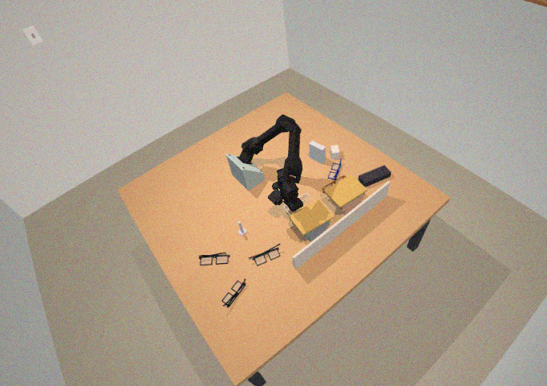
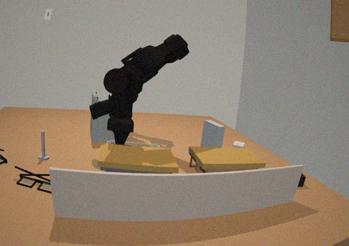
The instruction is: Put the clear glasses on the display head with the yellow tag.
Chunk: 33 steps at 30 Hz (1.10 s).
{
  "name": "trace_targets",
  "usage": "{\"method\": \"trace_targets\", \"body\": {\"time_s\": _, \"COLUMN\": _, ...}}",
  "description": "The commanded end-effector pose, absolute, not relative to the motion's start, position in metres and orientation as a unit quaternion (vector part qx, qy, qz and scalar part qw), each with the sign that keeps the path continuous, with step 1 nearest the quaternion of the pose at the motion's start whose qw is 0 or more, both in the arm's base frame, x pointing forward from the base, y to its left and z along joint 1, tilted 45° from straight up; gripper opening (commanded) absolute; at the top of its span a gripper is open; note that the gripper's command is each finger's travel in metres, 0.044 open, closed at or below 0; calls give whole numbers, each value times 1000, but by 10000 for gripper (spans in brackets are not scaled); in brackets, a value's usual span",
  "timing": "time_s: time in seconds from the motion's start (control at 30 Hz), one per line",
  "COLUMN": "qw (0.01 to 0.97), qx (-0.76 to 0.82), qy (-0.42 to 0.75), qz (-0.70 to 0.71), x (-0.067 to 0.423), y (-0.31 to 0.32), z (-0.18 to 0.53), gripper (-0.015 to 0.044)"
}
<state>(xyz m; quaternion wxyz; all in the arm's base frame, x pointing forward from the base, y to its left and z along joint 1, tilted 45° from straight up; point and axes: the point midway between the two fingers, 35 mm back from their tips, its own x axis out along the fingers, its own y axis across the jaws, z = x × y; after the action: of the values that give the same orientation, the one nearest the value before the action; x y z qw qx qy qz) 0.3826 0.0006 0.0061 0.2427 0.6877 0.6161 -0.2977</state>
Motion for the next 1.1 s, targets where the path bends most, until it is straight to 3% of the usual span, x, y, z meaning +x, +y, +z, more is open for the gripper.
{"method": "trace_targets", "body": {"time_s": 0.0, "qw": 241, "qx": 689, "qy": 615, "qz": -298, "x": 391, "y": 0, "z": 6, "gripper": 0}}
{"method": "trace_targets", "body": {"time_s": 1.07, "qw": 241, "qx": 690, "qy": 615, "qz": -297, "x": 422, "y": -2, "z": 4, "gripper": 0}}
